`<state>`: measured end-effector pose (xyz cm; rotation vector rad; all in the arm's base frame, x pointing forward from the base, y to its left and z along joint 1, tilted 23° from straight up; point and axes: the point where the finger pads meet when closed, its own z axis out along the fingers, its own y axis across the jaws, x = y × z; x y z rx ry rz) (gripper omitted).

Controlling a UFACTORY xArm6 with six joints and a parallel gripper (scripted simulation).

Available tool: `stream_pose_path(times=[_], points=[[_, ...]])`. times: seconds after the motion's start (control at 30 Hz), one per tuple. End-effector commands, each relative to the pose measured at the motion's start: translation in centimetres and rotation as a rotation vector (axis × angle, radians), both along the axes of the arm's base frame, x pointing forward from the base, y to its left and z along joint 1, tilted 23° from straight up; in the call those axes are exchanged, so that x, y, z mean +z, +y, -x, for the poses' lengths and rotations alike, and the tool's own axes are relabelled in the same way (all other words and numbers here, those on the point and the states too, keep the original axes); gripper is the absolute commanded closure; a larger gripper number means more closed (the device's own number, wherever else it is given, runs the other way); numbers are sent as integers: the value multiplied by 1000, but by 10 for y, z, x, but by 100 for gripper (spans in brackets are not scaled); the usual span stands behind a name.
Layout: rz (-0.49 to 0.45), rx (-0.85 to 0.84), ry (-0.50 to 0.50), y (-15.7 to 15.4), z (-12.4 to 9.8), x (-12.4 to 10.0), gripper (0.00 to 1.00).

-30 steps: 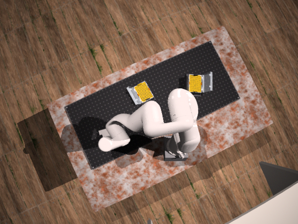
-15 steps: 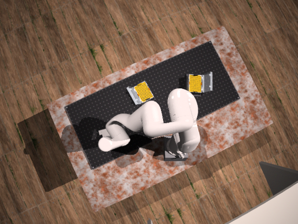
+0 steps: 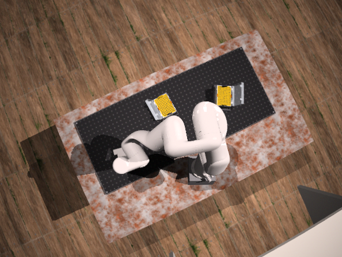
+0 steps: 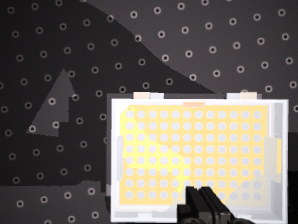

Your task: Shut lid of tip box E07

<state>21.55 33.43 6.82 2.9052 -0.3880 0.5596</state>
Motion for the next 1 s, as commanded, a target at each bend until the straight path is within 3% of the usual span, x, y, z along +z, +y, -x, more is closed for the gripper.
stream_pose_path(times=[0.0,0.97], points=[[0,0,0,0,0,0,100],[0,0,0,8,14,37,100]])
